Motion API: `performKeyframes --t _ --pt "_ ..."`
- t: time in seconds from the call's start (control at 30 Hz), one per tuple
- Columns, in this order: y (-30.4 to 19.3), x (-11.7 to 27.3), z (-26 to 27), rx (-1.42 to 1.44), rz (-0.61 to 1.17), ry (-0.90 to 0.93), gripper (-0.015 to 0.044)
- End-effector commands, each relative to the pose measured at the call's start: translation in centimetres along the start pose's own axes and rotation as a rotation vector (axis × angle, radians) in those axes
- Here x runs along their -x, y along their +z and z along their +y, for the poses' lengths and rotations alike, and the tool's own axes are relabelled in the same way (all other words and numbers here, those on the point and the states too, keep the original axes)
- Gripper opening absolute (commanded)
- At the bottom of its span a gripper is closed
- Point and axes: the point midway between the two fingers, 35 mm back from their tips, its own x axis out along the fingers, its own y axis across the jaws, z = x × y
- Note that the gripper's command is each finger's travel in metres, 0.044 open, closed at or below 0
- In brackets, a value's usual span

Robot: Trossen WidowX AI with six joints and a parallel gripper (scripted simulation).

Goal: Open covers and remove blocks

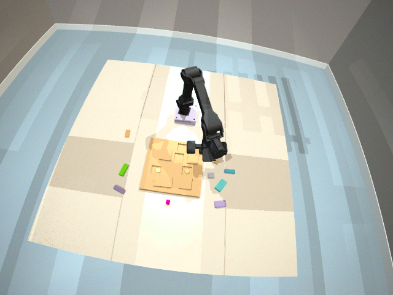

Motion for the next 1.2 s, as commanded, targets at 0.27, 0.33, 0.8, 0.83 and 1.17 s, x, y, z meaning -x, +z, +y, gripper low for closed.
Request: performKeyframes --t 0.27,0.33,0.8,0.83,1.17 --pt "3.0 0.0 -5.6 -0.411 0.004 -0.010 0.0000" --pt "3.4 0.0 -6.7 -0.479 0.003 -0.013 0.0000" --pt "5.3 0.2 -14.2 -0.946 -0.006 -0.029 0.0000" --pt "5.4 0.2 -14.7 -0.979 -0.006 -0.031 0.0000" --pt "5.9 0.4 -20.4 -1.300 -0.016 -0.043 0.0000"
